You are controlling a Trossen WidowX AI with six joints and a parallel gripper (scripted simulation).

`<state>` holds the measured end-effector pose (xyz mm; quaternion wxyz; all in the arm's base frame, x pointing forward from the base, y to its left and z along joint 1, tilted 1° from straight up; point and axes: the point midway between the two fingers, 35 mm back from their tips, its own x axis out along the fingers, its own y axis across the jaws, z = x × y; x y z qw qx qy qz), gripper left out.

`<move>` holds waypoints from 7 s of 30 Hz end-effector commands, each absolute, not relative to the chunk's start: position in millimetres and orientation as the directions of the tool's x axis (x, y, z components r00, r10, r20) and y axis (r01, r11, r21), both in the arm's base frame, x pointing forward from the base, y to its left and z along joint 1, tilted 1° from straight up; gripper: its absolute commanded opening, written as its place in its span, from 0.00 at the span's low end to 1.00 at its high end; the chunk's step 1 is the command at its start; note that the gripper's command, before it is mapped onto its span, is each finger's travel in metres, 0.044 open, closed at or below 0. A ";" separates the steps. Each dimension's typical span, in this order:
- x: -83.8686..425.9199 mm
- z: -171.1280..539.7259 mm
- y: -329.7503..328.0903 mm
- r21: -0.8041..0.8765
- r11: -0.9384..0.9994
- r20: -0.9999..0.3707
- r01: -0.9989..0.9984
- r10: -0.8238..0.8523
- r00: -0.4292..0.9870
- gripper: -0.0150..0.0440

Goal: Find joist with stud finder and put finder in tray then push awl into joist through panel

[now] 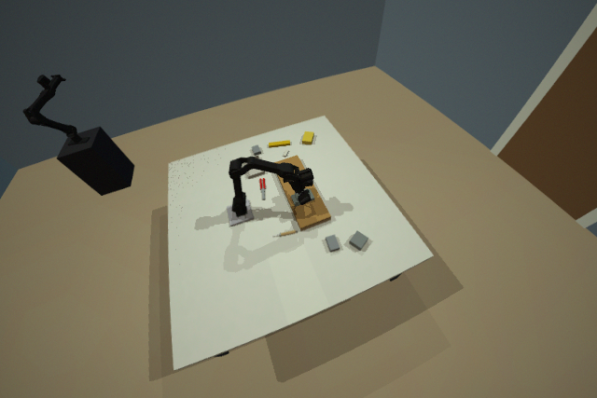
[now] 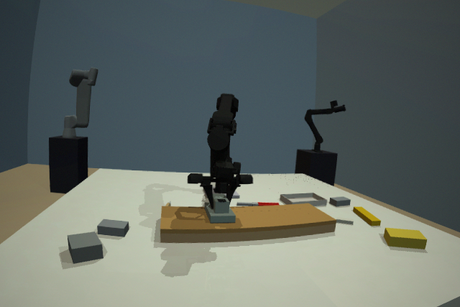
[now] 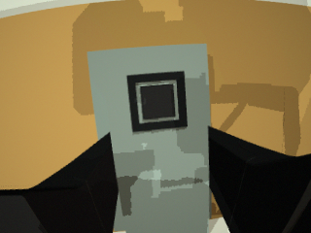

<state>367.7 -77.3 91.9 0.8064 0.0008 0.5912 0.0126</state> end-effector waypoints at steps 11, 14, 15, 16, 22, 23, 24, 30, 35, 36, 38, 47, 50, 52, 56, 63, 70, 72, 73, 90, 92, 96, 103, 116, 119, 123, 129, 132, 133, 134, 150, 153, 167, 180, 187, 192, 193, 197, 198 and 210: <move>368.1 90.6 -134.0 0.012 1.000 -0.955 -0.022 0.018 0.297 0.25; 368.3 90.5 -145.9 0.011 1.000 -0.955 -0.022 0.017 0.297 0.25; 368.4 90.5 -149.9 0.011 1.000 -0.955 -0.022 0.017 0.297 0.25; 368.4 90.5 -153.9 0.011 1.000 -0.955 -0.022 0.017 0.297 0.25; 368.8 90.4 -177.7 0.009 1.000 -0.955 -0.022 0.015 0.297 0.25; 368.8 90.4 -181.7 0.008 1.000 -0.955 -0.022 0.015 0.297 0.25; 368.9 90.4 -185.7 0.008 1.000 -0.955 -0.022 0.014 0.297 0.25; 369.1 91.1 -182.8 0.008 1.000 -0.954 -0.015 0.012 0.300 0.25; 369.1 91.1 -182.8 0.008 1.000 -0.954 -0.015 0.012 0.300 0.25; 369.2 91.8 -183.0 0.008 1.000 -0.954 -0.015 0.013 0.300 0.25; 369.7 95.2 -183.5 0.008 1.000 -0.954 -0.016 0.013 0.300 0.25; 372.2 130.0 -187.7 0.008 1.000 -0.954 -0.018 0.013 0.299 0.25; 372.0 142.7 -188.6 0.008 1.000 -0.954 -0.019 0.013 0.299 0.25; 371.6 151.1 -189.1 0.008 1.000 -0.954 -0.019 0.013 0.299 0.25; 370.0 168.0 -189.5 0.008 1.000 -0.954 -0.020 0.013 0.298 0.25; 366.3 190.7 -189.1 0.008 1.000 -0.955 -0.022 0.014 0.297 0.25; 377.4 190.0 -159.4 0.007 0.995 -0.954 -0.097 0.035 0.296 0.25; 381.6 189.6 -145.7 0.006 0.991 -0.954 -0.131 0.045 0.295 0.25; 383.6 189.4 -138.8 0.006 0.989 -0.954 -0.148 0.050 0.295 0.25; 397.1 186.0 -19.9 0.002 0.905 -0.953 -0.425 0.130 0.273 0.25; 396.3 185.5 -6.0 0.002 0.890 -0.953 -0.456 0.139 0.269 0.25; 393.2 184.6 21.6 0.001 0.857 -0.953 -0.515 0.157 0.260 0.25; 383.3 182.9 68.7 -0.001 0.789 -0.952 -0.614 0.187 0.241 0.25; 350.2 179.4 150.0 -0.004 0.635 -0.951 -0.773 0.236 0.198 0.25; 340.1 178.5 167.3 -0.004 0.594 -0.951 -0.804 0.246 0.187 0.25; 325.3 177.3 189.4 -0.005 0.538 -0.951 -0.843 0.258 0.171 0.25; 300.4 175.4 220.0 -0.007 0.449 -0.950 -0.894 0.275 0.145 0.25; 286.9 174.5 234.2 -0.007 0.403 -0.950 -0.915 0.282 0.132 0.25; 282.2 174.1 238.8 -0.007 0.387 -0.950 -0.922 0.285 0.127 0.25; 277.5 173.8 243.2 -0.008 0.371 -0.950 -0.929 0.287 0.122 0.25; 193.5 168.2 301.2 -0.011 0.107 -0.949 -0.994 0.312 0.044 0.25; 176.4 167.1 309.1 -0.012 0.056 -0.949 -0.998 0.315 0.029 0.25; 150.7 158.6 320.4 -0.013 -0.021 -0.948 -1.000 0.317 0.005 0.25; 151.9 138.3 323.1 -0.013 -0.021 -0.948 -1.000 0.317 0.005 0.25; 152.3 127.4 324.0 -0.013 -0.021 -0.948 -1.000 0.317 0.005 0.25; 152.4 119.6 324.4 -0.013 -0.021 -0.948 -1.000 0.317 0.005 0.25; 152.4 118.1 324.4 -0.013 -0.021 -0.948 -1.000 0.317 0.005 0.25; 152.4 111.9 324.5 -0.013 -0.021 -0.948 -1.000 0.317 0.005 0.25; 152.3 110.3 324.5 -0.013 -0.021 -0.948 -1.000 0.317 0.005 0.25; 151.8 91.9 324.0 -0.013 -0.021 -0.948 -1.000 0.317 0.005 0.25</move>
